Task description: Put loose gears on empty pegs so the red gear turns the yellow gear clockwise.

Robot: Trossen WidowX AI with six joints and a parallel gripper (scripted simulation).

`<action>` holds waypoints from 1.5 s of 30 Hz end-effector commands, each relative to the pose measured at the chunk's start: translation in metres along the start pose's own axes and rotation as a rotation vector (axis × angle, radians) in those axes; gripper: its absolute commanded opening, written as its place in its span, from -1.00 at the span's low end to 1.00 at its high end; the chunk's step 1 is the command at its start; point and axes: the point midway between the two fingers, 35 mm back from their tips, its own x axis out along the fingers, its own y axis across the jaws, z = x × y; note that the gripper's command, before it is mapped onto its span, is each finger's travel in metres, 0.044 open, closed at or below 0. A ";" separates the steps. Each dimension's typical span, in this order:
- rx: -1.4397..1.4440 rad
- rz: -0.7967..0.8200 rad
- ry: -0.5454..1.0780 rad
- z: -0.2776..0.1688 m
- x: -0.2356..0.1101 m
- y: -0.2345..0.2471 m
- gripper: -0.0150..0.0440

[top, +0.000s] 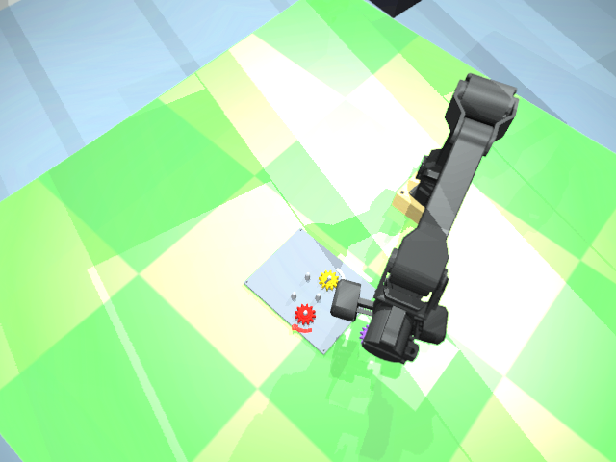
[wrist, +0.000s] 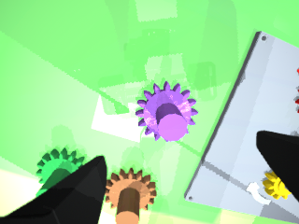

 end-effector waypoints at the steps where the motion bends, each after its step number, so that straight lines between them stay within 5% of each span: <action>1: -0.007 -0.006 0.009 0.004 -0.004 0.002 1.00; 29: -0.007 -0.006 0.009 0.003 0.038 0.001 1.00; 43: -0.007 -0.006 0.009 0.003 0.038 0.001 -0.25; 45: -0.007 -0.006 0.009 0.003 0.038 0.001 -0.29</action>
